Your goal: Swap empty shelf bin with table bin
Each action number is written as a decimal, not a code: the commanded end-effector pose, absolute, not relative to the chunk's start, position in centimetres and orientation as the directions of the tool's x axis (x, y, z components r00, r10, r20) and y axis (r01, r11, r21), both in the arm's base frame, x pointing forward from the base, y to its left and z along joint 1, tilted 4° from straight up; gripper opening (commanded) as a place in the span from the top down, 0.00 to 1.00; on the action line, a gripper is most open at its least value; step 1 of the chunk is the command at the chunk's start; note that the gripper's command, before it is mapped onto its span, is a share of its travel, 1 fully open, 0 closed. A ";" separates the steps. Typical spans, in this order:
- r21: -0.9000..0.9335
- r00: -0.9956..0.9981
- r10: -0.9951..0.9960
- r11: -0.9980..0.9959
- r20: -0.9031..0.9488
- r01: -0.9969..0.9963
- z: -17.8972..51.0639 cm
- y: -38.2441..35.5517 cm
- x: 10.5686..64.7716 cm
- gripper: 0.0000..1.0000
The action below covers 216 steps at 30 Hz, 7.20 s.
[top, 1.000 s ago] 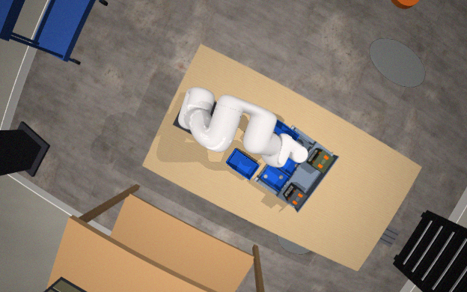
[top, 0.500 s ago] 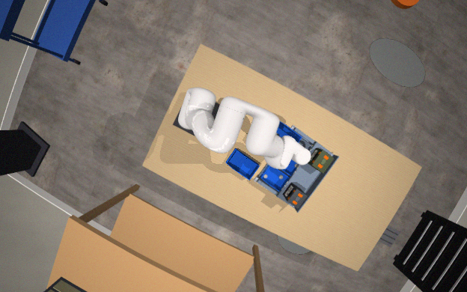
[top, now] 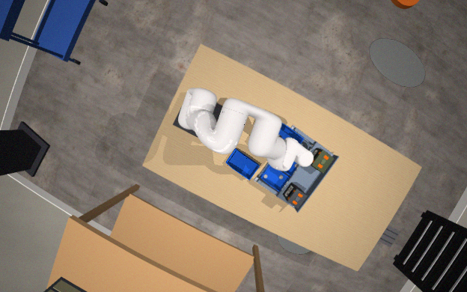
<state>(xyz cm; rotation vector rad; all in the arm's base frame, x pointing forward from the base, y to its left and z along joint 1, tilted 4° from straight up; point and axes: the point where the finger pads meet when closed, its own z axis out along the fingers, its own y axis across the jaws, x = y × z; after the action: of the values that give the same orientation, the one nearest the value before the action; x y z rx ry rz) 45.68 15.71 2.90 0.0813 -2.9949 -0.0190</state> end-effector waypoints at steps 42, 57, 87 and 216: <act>0.018 -0.989 -0.055 0.998 0.141 -0.053 3.2 15.9 47.9 1.00; 0.018 -0.989 -0.055 0.998 0.141 -0.053 3.2 15.9 48.0 1.00; 0.018 -0.989 -0.055 0.998 0.140 -0.053 2.3 15.9 48.0 1.00; 0.018 -0.995 -0.055 0.998 0.084 -0.053 1.5 16.0 50.5 1.00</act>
<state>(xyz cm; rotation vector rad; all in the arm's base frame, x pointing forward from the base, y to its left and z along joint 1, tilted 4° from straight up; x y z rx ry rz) 50.17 15.97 1.31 0.0823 -3.0491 -0.0214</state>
